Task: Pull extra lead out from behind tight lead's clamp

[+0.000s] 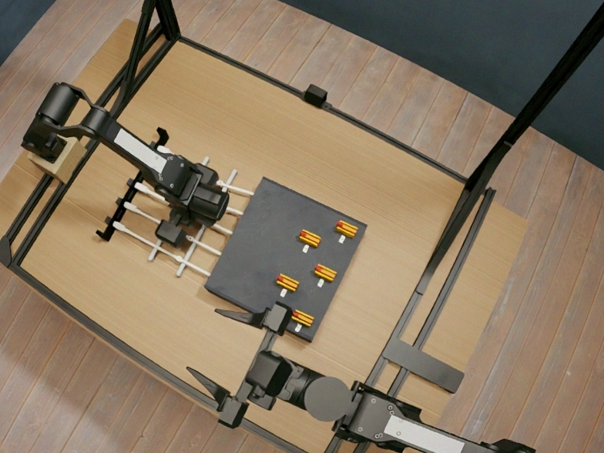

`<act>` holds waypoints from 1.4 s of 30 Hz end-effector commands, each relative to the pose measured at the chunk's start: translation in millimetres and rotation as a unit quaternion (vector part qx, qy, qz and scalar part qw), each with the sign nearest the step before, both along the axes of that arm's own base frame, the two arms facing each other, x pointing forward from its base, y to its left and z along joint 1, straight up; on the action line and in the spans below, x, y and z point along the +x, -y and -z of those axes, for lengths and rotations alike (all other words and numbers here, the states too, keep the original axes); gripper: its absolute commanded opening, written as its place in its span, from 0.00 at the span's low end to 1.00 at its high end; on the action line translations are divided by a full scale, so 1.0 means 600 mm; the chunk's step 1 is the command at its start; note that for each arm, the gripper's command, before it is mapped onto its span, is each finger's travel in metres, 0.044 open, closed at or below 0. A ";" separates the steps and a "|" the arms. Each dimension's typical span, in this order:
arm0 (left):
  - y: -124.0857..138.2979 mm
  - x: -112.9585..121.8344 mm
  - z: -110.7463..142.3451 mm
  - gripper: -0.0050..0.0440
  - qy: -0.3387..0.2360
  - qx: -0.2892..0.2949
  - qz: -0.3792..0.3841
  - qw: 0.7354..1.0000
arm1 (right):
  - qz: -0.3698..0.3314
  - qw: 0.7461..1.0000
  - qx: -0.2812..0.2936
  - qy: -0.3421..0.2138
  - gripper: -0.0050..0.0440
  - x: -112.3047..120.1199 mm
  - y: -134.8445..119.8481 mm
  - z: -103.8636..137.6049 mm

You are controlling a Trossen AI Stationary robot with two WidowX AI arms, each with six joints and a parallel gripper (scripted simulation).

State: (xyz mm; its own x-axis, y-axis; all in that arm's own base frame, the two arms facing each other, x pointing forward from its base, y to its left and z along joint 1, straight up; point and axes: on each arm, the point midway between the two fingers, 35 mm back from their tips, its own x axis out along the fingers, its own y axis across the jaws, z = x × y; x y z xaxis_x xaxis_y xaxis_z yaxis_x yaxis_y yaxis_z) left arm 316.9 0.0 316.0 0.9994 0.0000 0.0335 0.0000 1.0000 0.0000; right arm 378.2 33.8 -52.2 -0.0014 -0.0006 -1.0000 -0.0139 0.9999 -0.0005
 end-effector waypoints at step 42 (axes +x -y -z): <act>0.000 -0.002 -0.011 1.00 0.008 0.000 0.000 1.000 | 0.000 1.000 0.000 -0.002 0.00 0.000 0.000 -0.089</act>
State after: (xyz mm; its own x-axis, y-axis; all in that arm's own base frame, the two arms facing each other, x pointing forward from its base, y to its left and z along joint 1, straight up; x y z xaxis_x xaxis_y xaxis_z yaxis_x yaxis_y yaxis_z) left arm 316.9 0.0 316.0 0.9994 0.0000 0.0335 0.0000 1.0000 0.0000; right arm 371.7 33.2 -22.2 -0.0447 -0.0044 -0.9990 -0.0140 0.9999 -0.0038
